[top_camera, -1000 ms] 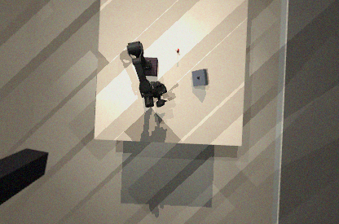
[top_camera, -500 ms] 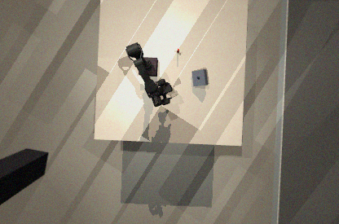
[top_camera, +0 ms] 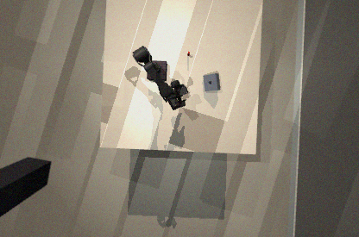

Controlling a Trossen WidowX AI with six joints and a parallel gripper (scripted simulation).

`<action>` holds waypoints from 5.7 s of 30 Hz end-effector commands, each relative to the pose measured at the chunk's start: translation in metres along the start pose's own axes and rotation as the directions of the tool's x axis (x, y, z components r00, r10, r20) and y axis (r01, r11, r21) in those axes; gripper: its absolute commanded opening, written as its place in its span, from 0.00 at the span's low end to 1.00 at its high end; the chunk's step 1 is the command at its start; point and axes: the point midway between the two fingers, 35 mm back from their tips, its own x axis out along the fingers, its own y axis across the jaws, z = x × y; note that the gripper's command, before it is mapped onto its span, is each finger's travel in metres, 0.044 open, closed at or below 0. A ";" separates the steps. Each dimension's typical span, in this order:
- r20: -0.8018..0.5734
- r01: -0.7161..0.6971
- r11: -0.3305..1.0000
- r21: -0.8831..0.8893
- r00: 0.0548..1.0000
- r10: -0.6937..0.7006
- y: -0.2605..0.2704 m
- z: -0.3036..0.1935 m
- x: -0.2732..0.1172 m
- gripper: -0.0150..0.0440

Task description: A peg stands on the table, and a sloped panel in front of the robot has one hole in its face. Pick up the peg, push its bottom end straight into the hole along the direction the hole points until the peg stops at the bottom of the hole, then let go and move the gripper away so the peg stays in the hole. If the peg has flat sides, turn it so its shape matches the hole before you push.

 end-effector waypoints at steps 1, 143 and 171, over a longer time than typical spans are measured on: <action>-0.020 -0.030 0.999 0.012 0.999 0.030 0.007 0.007 0.006 1.00; -0.519 -0.002 0.950 0.311 0.837 0.172 0.305 0.114 0.088 1.00; -0.520 -0.002 0.950 0.311 0.837 0.172 0.310 0.097 0.112 1.00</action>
